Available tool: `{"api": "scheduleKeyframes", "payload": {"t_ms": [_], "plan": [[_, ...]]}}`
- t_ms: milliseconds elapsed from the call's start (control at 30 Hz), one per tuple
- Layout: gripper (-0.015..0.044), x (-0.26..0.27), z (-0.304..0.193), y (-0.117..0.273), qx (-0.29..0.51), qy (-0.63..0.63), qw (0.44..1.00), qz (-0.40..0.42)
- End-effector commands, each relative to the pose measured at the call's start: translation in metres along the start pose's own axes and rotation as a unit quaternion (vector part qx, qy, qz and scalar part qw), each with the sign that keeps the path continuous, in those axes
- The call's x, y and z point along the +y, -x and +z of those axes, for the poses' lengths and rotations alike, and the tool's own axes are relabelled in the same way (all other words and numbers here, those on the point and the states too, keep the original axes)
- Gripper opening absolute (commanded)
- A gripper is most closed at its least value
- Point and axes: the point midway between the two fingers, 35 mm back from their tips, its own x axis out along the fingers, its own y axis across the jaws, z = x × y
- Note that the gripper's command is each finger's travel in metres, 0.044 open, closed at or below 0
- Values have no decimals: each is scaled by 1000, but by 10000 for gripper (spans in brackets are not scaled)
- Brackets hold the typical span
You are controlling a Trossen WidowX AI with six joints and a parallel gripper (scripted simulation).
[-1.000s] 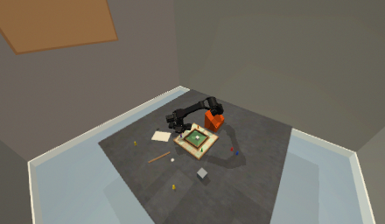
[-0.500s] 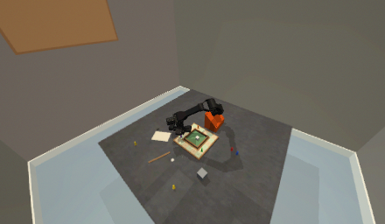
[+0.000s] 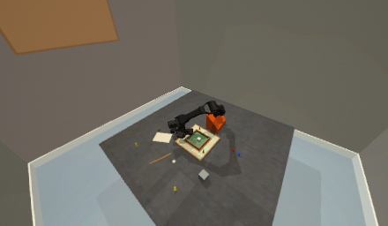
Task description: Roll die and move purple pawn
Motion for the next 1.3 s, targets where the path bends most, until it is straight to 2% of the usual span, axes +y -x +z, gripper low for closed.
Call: {"api": "scheduleKeyframes", "payload": {"t_ms": [0,333,433,933,1133,1267], "plan": [[69,-1,1,0,-4,-3,1000,0],[2,-1,1,0,-4,-3,1000,0],[0,-1,1,1,-4,-3,1000,0],[0,2,-1,122,-2,-4,1000,-3],[0,4,0,127,-2,-4,1000,-3],[0,13,18,117,-1,-5,1000,-6]]}}
